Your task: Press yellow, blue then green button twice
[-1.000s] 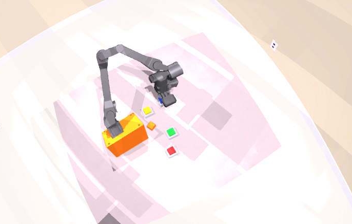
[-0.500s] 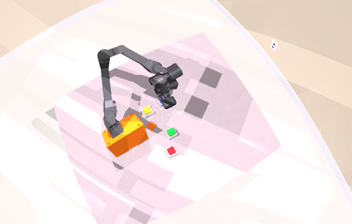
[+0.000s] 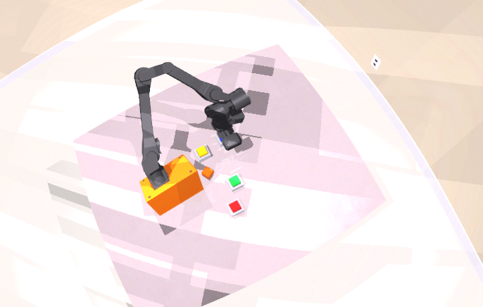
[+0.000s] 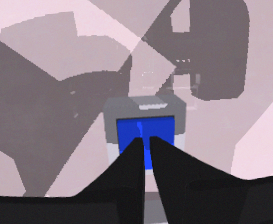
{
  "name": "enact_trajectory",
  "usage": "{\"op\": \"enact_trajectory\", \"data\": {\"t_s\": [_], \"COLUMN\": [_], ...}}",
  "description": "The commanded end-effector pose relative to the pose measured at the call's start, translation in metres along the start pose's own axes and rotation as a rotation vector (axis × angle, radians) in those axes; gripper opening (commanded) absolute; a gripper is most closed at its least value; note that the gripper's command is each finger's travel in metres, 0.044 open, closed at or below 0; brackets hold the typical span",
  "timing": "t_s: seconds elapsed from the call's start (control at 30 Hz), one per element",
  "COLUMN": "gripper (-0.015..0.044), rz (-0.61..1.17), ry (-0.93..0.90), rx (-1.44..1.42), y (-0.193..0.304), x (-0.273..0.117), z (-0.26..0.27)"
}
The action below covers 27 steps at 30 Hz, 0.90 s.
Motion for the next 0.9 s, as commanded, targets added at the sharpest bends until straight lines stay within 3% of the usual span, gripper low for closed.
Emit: {"op": "enact_trajectory", "data": {"t_s": [0.0, 0.13, 0.3, 0.47, 0.63, 0.87], "gripper": [0.002, 0.002, 0.002, 0.002, 0.002, 0.002], "rz": [0.006, 0.005, 0.006, 0.005, 0.005, -0.002], "ry": [-0.001, 0.0, 0.0, 0.003, 0.004, 0.029], "rx": [0.01, 0.009, 0.009, 0.01, 0.01, 0.016], "y": [0.001, 0.001, 0.001, 0.0, 0.0, 0.006], "x": [0.001, -0.031, -0.036, -0.093, -0.096, -0.1], "z": [-0.001, -0.001, -0.001, -0.001, -0.004, -0.12]}}
Point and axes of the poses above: the point midway between the two fingers, 35 mm back from their tips, its own x axis out along the fingers, its own z axis across the jaws, y = z × x, the point moved 8 cm from there along -x, back along the fingers, and after that the axes turned 5 degrees about x, right-handed, at the moved point
